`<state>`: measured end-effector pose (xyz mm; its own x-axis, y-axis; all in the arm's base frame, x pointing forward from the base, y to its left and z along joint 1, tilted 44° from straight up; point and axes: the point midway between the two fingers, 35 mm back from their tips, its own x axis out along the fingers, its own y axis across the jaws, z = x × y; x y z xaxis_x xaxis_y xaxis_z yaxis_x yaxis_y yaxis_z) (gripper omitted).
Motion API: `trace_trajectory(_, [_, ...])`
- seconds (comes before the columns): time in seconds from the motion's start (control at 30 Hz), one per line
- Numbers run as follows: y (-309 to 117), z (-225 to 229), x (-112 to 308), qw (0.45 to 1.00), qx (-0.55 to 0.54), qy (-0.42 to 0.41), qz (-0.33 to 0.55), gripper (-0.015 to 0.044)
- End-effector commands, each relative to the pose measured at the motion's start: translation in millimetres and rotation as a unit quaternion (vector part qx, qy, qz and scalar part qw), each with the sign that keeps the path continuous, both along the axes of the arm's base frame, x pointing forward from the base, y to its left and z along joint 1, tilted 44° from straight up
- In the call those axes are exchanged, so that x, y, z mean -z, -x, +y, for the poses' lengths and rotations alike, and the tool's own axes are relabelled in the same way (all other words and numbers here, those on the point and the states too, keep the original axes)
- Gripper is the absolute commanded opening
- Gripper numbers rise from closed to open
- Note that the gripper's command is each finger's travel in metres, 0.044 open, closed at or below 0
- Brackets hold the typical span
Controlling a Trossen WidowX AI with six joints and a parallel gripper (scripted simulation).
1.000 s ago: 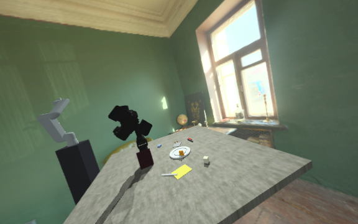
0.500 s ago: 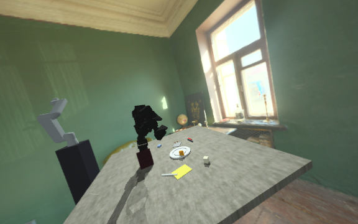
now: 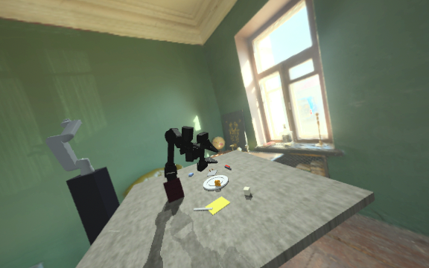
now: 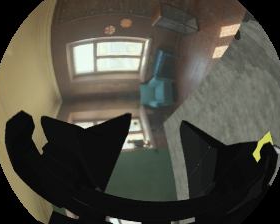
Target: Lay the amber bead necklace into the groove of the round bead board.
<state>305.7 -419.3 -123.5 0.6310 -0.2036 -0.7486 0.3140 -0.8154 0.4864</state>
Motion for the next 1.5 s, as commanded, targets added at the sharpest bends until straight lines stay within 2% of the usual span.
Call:
trace_trajectory(0.0, [-15.4,25.7,-1.0,0.998,-0.064,0.002,0.016,0.025])
trace_trajectory(0.33, [-43.5,97.1,3.7,0.973,-0.225,-0.001,0.054,0.025])
trace_trajectory(0.7, [-59.1,180.3,2.7,0.912,-0.404,-0.005,0.076,0.025])
trace_trajectory(1.07, [-58.1,264.0,-5.7,0.816,-0.573,-0.014,0.076,0.025])
trace_trajectory(1.47, [-39.5,349.4,-23.8,0.68,-0.731,-0.03,0.05,0.025])
